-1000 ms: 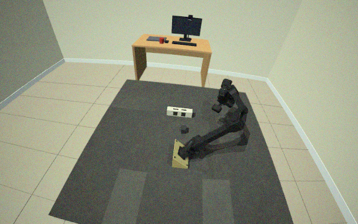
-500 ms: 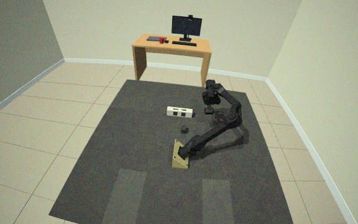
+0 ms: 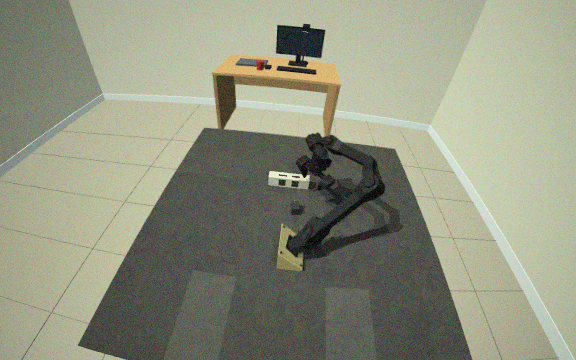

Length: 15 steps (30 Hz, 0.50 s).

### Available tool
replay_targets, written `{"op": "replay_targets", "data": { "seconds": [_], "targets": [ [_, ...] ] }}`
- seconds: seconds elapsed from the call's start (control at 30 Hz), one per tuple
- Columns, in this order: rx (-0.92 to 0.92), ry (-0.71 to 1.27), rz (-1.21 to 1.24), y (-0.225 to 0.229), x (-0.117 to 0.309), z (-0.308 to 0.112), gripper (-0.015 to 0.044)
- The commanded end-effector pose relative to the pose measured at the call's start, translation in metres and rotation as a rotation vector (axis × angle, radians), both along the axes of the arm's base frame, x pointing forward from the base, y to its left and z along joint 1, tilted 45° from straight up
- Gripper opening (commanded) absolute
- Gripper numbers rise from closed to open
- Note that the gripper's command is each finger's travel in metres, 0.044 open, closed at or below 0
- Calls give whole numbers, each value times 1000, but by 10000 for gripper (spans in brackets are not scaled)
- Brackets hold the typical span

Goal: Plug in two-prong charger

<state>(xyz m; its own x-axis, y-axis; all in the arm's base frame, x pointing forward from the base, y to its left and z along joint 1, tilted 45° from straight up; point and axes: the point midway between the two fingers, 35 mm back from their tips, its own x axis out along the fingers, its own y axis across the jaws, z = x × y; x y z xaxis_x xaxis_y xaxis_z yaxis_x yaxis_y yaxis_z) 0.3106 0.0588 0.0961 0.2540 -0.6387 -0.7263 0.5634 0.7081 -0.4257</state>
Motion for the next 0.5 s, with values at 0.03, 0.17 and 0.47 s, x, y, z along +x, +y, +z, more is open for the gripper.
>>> {"op": "replay_targets", "data": {
  "seconds": [0.03, 0.17, 0.47],
  "targets": [
    [-46, 186, 125, 7, -23, -21, 440],
    [-86, 336, 231, 11, -43, -35, 440],
    [-179, 653, 442, 13, -88, -62, 440]
  ]
}}
